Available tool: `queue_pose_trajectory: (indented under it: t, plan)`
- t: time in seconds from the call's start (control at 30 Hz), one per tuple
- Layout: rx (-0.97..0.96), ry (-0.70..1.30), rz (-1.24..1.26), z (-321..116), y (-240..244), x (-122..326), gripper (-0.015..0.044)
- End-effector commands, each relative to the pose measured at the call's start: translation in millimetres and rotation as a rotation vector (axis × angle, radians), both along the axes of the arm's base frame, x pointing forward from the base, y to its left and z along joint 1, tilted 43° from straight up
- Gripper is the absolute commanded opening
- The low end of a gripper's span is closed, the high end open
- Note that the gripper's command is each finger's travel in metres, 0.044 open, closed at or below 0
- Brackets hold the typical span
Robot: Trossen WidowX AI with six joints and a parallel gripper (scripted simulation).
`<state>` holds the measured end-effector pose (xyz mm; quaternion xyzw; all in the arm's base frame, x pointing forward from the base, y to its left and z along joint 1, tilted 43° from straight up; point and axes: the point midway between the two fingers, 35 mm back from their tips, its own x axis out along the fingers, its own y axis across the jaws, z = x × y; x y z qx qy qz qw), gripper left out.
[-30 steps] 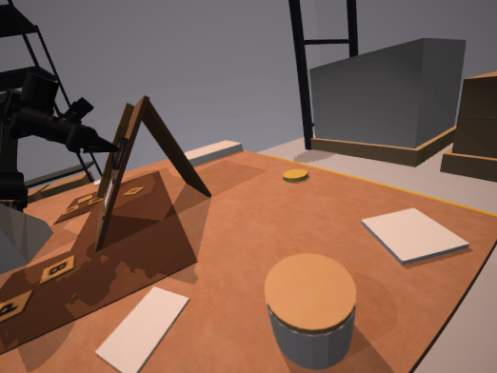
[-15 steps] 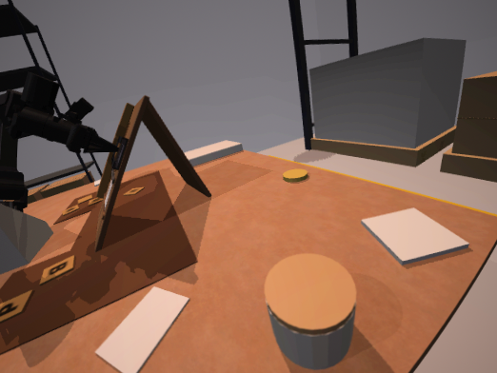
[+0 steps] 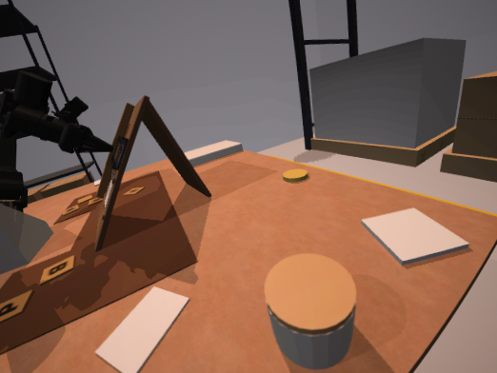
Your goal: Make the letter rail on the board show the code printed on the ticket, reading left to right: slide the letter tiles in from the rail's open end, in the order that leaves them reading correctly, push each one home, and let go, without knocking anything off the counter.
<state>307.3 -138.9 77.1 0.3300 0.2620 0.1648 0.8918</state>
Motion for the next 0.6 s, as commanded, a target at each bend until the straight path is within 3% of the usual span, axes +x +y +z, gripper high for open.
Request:
queue_pose_trajectory:
  t: [0.0,0.57]
  plan:
    - [-0.010,-0.012,0.000,5.2,-4.3,-0.8,0.0295]
    - [-0.010,-0.011,0.000,3.9,-5.8,-12.5,0.0295]
